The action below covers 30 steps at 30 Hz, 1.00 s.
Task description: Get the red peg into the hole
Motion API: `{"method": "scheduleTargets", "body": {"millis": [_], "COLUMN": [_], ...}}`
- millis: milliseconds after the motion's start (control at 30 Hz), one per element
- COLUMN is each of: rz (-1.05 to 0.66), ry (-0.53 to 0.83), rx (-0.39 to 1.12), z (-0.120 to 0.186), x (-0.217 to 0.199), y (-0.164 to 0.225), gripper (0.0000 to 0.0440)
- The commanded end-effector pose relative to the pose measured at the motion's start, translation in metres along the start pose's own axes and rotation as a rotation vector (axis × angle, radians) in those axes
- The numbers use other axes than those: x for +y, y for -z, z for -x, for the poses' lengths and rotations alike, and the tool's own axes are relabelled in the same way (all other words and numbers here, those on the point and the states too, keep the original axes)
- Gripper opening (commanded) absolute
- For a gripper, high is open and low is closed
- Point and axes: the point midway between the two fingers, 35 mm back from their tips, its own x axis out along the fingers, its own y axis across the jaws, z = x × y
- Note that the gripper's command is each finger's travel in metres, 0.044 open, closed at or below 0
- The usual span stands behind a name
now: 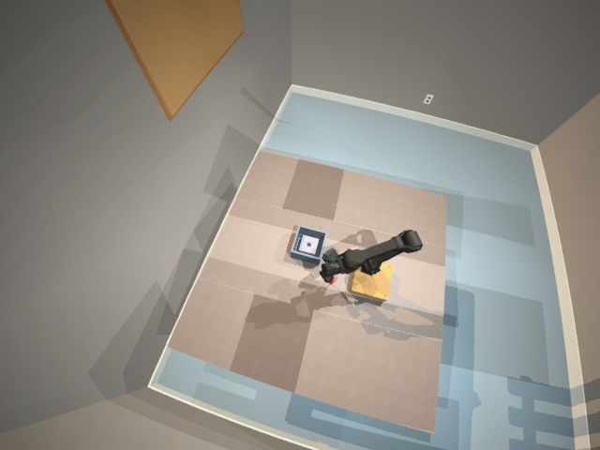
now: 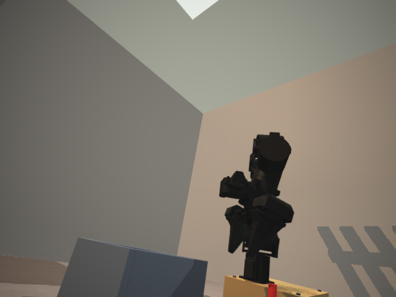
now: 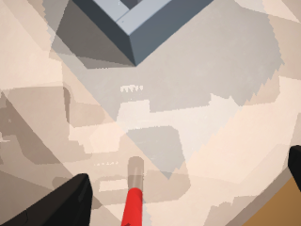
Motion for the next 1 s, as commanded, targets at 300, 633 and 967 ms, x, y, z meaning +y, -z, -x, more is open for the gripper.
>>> {"method": "scheduleTargets", "body": {"millis": [300,633,967], "rz": [-0.230,-0.340,-0.427], "ry": [0.024,-0.001,0.011], "rx": [0.135,0.186,0.249], "z": [-0.029,-0.063,-0.081], "x": [0.024,0.035,0.036], "y": [0.029,0.047,0.061], "gripper": [0.0440,0.0440,0.0281]}}
